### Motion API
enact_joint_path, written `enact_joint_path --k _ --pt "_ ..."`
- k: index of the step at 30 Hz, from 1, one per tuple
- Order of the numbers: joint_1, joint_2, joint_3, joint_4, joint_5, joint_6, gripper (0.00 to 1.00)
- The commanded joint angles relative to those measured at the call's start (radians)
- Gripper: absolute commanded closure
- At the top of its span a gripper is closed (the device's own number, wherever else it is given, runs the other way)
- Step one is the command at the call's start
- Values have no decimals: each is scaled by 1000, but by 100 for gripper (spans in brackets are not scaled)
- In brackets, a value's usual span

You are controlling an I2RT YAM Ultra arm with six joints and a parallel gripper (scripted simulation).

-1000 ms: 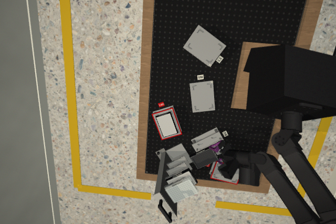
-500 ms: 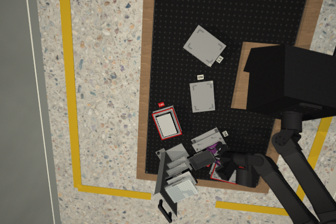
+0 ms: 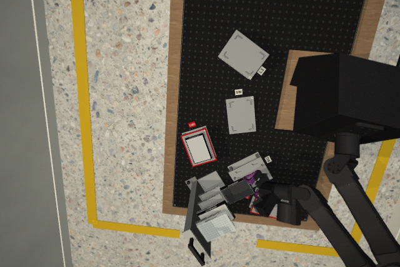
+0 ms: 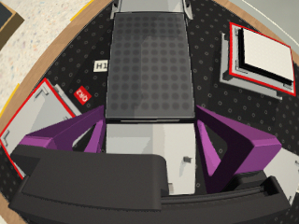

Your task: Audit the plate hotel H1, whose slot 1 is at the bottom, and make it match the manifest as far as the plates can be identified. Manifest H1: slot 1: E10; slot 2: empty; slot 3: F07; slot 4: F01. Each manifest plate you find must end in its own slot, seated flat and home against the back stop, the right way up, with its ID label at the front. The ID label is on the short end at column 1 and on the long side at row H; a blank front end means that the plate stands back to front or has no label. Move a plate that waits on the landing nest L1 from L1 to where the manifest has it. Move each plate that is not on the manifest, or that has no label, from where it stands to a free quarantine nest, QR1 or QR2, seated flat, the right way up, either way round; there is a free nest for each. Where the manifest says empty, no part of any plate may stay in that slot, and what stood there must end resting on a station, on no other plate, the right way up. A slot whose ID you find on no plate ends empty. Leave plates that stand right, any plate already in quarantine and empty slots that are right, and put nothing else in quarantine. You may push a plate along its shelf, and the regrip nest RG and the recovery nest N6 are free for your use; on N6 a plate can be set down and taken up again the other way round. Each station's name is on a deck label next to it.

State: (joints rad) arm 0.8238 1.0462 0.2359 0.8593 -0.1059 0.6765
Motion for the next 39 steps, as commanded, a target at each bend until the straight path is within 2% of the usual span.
enact_joint_path --k 1,12,39 --pt "-13 -3 11 1 2 1 14" --pt "-37 21 51 -16 -21 2 14" --pt "-34 27 51 -10 -19 2 14"
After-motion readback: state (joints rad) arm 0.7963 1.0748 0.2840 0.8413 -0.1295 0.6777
